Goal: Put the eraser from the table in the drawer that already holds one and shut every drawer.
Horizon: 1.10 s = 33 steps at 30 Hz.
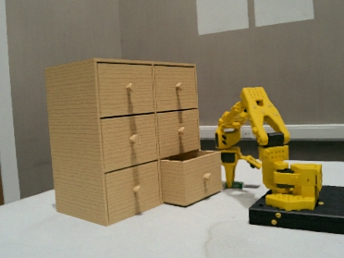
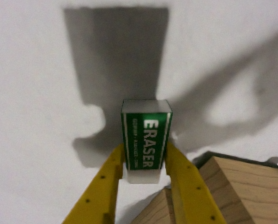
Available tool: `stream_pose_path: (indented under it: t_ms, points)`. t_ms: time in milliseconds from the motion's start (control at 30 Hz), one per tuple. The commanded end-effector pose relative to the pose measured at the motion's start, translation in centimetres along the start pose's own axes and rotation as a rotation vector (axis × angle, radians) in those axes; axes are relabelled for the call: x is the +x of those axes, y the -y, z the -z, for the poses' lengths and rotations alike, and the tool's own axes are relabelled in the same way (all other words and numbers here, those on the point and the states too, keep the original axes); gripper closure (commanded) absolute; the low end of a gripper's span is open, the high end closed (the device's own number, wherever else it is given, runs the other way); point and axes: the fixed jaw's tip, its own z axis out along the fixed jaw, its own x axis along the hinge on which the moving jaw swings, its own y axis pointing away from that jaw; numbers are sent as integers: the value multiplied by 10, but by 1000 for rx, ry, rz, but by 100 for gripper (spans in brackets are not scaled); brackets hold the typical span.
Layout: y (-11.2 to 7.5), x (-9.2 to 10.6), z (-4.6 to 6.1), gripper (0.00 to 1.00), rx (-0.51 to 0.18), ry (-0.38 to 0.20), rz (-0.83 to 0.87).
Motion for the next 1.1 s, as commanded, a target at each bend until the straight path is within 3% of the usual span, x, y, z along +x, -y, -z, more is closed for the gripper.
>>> stream_pose_path:
  t_ms: [0,867,1067]
  points:
    - [1,-2,-3,100,11,10,1]
    - [1,-2,52,100,11,10,1]
    - [1,-2,52,100,11,10,1]
